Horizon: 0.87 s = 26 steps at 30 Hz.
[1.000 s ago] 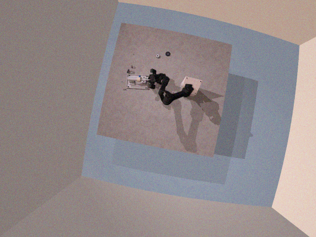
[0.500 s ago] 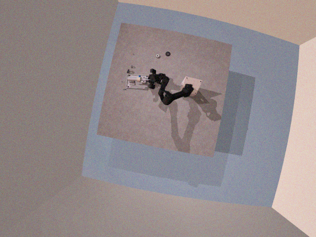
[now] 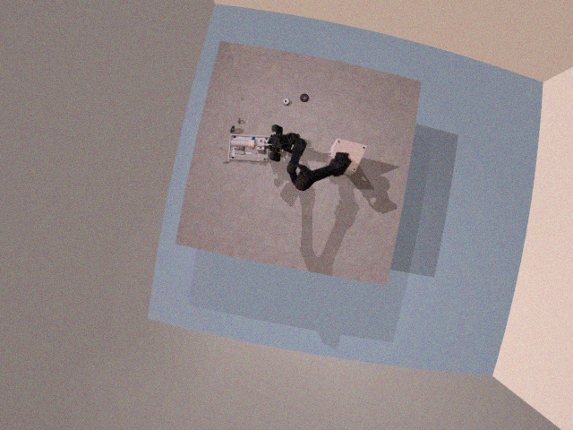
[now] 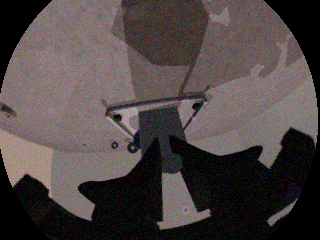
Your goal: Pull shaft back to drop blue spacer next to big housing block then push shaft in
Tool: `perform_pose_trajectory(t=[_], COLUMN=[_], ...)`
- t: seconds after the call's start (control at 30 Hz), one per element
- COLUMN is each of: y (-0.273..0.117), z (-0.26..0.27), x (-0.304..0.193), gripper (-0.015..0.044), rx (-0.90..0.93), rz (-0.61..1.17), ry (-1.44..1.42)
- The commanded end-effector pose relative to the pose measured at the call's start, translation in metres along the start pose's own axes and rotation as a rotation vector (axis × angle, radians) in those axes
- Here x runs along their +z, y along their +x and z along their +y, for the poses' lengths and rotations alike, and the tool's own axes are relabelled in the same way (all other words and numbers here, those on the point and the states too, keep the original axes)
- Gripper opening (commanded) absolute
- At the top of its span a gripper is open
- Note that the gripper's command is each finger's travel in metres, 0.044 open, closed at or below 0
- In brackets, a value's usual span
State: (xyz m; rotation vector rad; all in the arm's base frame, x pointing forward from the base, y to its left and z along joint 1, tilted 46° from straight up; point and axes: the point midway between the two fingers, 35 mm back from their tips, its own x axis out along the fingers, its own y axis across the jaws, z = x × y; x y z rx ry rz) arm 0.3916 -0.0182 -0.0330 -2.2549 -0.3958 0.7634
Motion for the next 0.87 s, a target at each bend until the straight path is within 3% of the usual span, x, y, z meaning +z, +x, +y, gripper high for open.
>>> perform_pose_trajectory(t=[0.0, 0.47, 0.83], y=[0.0017, 0.0023, 0.0005], z=[-0.0006, -0.0006, 0.0000], x=[-0.0039, -0.0045, -0.0006], gripper=[0.0000, 0.0000, 0.0289], rx=[-0.004, -0.004, 0.000], rz=[0.006, 0.006, 0.000], ry=[-0.005, -0.005, 0.000])
